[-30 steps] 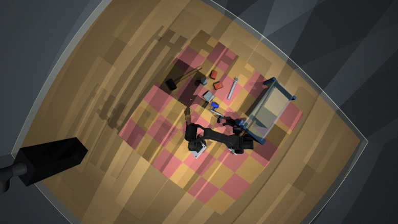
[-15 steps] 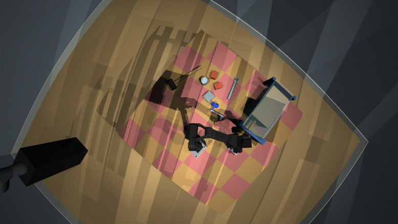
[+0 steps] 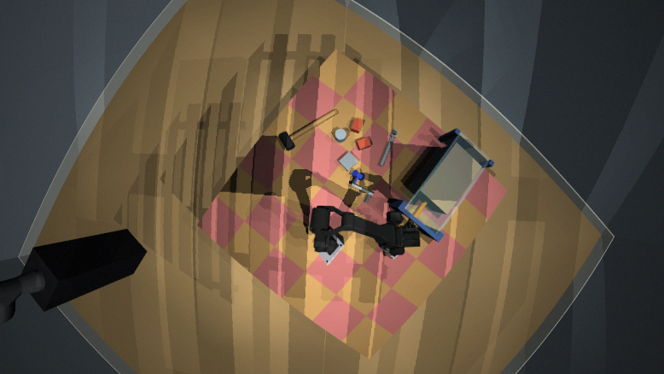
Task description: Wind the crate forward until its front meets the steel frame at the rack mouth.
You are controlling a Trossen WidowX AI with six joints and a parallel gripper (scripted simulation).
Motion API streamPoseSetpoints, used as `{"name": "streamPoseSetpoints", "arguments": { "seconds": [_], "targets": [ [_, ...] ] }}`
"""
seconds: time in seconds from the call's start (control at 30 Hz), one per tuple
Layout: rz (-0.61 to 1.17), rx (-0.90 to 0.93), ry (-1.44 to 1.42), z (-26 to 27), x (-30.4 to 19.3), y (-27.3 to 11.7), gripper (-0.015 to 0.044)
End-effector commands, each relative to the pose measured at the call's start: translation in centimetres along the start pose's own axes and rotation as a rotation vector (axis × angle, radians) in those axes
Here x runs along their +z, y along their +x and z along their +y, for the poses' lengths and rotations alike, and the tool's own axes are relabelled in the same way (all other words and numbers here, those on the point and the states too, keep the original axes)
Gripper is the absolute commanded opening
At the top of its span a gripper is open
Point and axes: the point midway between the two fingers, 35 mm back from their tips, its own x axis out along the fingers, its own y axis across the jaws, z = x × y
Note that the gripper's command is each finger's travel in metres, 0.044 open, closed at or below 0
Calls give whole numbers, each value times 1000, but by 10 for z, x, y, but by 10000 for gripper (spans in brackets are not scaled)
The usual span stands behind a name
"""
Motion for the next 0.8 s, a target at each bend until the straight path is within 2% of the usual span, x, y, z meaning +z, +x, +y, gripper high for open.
{"name": "streamPoseSetpoints", "arguments": {
  "seconds": [0.0,0.2,0.77],
  "targets": [
    [0,-6,0,-1,0,0,163],
    [0,-6,0,-1,0,0,6],
    [0,-6,0,-1,0,0,0]
  ]
}}
